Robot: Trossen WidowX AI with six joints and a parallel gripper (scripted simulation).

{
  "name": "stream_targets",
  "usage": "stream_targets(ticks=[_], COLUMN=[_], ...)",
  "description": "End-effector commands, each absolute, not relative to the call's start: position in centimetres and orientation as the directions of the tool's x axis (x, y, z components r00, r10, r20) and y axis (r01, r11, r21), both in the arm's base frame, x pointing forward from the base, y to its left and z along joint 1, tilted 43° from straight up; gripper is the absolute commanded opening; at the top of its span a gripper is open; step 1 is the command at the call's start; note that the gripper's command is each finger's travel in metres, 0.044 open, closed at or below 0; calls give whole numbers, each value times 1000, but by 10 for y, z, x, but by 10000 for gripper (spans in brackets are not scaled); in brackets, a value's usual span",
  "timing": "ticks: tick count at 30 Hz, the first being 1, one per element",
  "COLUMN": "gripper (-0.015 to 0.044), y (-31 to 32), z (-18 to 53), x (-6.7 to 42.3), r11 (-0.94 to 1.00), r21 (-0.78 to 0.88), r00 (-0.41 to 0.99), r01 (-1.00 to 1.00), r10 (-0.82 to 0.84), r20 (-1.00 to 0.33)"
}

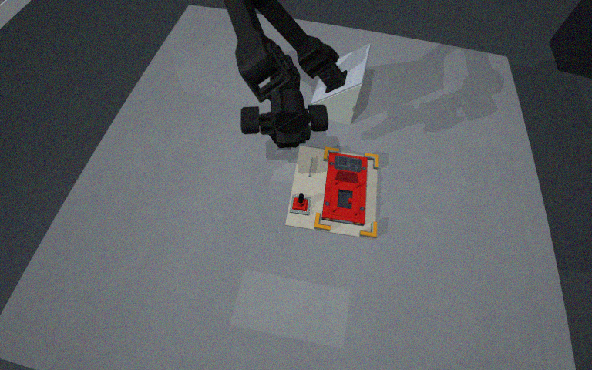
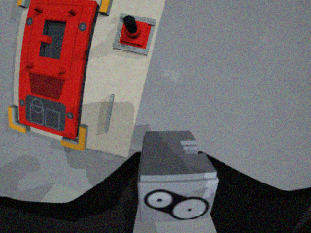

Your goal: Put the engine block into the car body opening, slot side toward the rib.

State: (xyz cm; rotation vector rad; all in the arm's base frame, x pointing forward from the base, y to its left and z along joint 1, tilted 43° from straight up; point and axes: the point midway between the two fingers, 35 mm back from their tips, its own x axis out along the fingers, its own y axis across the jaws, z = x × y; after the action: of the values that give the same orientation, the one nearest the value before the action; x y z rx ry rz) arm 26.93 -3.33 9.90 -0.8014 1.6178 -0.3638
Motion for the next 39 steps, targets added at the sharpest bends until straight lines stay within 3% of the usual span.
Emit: stream_targets(ticks=[1,21,39], gripper=[0,0,0], y=[-34,-36,-39], z=[99,96,93], x=[270,270,270], r11=[679,338,-107], r21=[-608,-280,132], r00=[-25,-25,-25], r01=[-412,-898,-985], r10=[-676,-676,-676], r20=[-737,-737,-737])
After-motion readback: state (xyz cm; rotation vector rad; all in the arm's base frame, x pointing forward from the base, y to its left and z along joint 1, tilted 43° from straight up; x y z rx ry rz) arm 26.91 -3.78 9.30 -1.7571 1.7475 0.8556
